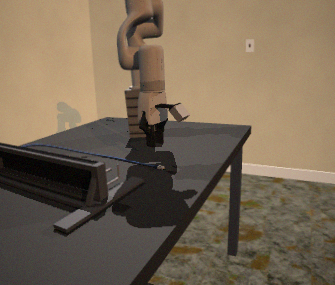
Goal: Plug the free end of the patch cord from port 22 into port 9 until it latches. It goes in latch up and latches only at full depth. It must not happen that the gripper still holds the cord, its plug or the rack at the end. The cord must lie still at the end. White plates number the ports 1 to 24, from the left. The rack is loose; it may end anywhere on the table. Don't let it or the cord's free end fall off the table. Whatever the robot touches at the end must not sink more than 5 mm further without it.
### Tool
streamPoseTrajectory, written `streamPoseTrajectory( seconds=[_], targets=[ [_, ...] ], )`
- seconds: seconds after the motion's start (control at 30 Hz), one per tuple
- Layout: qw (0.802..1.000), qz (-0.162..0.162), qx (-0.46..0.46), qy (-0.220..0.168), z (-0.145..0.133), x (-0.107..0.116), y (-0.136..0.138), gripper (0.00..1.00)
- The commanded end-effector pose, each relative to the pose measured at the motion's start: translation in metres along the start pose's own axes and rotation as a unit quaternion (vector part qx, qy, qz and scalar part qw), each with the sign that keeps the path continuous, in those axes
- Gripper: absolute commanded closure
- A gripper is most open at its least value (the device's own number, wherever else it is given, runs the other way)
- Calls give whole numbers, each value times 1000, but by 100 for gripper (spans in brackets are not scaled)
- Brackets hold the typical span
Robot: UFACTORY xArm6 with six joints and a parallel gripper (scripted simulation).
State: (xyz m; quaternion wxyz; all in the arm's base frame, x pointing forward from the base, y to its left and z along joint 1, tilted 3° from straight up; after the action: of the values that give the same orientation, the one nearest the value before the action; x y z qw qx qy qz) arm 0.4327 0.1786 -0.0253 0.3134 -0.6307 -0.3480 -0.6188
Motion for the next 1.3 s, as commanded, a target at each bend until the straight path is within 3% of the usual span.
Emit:
streamPoseTrajectory(
  seconds=[0.0, 1.27],
  targets=[
    [1000, -1, 0, 2, 1, 1, 1, 62],
    [1000, -1, 0, 2, 1, -4, 1, 62]
  ],
)
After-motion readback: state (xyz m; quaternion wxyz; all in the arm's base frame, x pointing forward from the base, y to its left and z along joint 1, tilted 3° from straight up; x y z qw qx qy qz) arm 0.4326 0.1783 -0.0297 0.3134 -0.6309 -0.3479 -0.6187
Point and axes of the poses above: the point where the finger pads meet when closed, its own x axis back along the fingers, its own y axis across the jaws, z = x × y, the point moved 10 cm from there along x, back along the fingers, and after that the axes turned 14 degrees about -x, right-handed, at the moved point
